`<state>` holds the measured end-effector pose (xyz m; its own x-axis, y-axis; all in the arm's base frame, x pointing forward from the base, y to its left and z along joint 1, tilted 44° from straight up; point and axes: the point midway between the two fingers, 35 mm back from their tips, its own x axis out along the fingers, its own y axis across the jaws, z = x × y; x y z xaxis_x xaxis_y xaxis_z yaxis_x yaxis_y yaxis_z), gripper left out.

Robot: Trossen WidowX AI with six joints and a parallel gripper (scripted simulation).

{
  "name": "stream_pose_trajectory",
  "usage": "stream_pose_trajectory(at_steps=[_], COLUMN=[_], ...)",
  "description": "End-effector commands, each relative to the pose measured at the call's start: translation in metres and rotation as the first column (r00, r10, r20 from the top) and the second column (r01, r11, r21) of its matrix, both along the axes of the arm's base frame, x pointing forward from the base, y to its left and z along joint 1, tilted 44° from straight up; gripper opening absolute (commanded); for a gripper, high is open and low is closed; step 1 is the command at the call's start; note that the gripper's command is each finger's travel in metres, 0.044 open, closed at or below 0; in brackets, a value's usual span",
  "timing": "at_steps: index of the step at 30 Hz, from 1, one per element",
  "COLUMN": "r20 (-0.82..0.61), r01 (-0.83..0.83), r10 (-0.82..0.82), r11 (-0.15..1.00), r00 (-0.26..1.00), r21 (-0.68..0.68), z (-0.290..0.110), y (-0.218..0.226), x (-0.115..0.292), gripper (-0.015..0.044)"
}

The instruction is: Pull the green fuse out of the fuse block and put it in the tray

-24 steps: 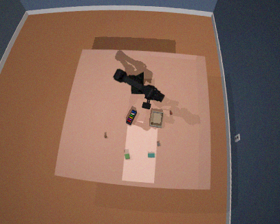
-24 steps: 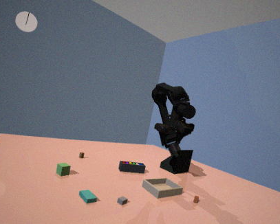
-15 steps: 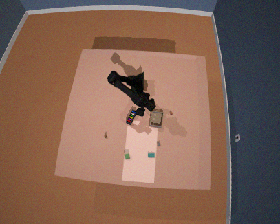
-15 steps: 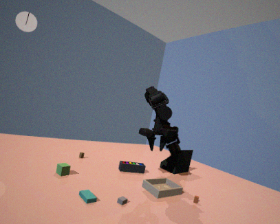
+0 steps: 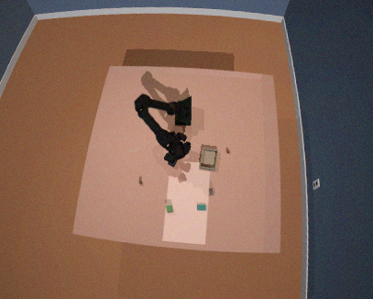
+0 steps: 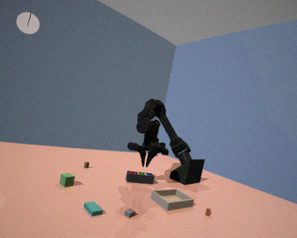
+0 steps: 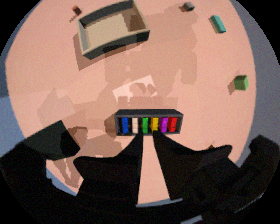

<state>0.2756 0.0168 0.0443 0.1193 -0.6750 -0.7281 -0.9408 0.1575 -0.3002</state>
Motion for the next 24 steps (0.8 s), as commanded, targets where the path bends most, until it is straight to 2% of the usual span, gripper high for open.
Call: stream_pose_trajectory(at_steps=[1, 24], r20=[0.001, 0.001], r01=[-0.002, -0.002], r10=[0.002, 0.002], r11=[1.000, 1.000], r00=[1.000, 1.000], r21=[-0.007, -0.007], z=[0.000, -0.015], y=[-0.004, -0.021], x=[0.000, 0.002], gripper=[0.0065, 0.0065])
